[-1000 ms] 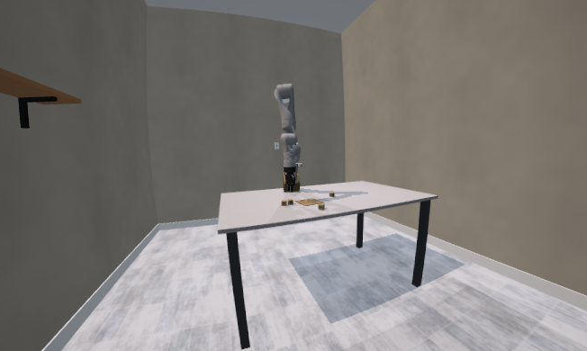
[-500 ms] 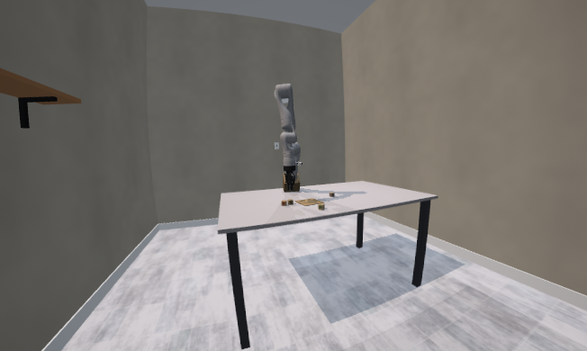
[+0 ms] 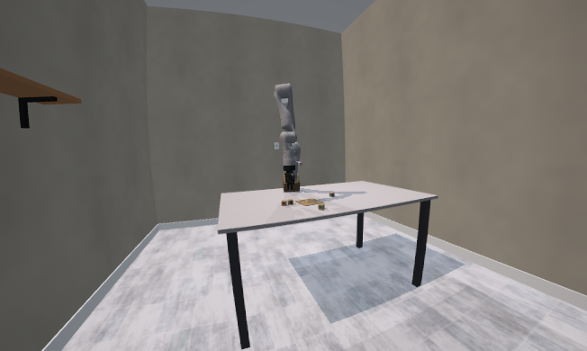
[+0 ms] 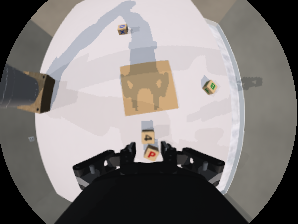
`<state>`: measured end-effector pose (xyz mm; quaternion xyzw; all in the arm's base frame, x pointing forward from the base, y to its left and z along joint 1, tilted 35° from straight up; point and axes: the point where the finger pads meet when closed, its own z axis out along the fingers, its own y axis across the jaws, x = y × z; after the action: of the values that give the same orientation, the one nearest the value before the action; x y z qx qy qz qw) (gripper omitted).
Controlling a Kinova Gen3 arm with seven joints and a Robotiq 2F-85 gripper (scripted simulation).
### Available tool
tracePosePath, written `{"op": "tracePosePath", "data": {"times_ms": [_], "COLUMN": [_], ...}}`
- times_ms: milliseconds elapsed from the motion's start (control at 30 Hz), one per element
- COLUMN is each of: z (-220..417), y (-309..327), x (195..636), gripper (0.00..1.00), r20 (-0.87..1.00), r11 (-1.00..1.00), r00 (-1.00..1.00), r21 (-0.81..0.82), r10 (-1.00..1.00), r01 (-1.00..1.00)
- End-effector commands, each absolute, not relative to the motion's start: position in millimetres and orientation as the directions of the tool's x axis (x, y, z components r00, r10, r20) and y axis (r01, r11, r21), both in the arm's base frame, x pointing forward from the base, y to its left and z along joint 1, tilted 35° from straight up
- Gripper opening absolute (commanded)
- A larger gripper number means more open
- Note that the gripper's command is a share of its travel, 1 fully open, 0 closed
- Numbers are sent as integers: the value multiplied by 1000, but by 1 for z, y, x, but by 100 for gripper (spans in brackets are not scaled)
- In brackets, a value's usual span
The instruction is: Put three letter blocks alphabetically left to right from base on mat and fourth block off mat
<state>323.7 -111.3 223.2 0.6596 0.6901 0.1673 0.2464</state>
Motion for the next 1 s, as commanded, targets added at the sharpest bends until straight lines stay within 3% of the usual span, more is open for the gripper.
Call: {"op": "tracePosePath", "data": {"times_ms": [0, 133, 167, 967], "z": [224, 224, 224, 224], "y": [-111, -111, -111, -111], "x": [324, 324, 324, 324], "gripper": [46, 46, 100, 100], "r20": [-119, -119, -119, -119], "r11": [73, 73, 73, 72], "r00": [-7, -7, -7, -7], "r21": [557, 557, 557, 557], "r10": [993, 993, 993, 993], "r01": [827, 827, 827, 827]}}
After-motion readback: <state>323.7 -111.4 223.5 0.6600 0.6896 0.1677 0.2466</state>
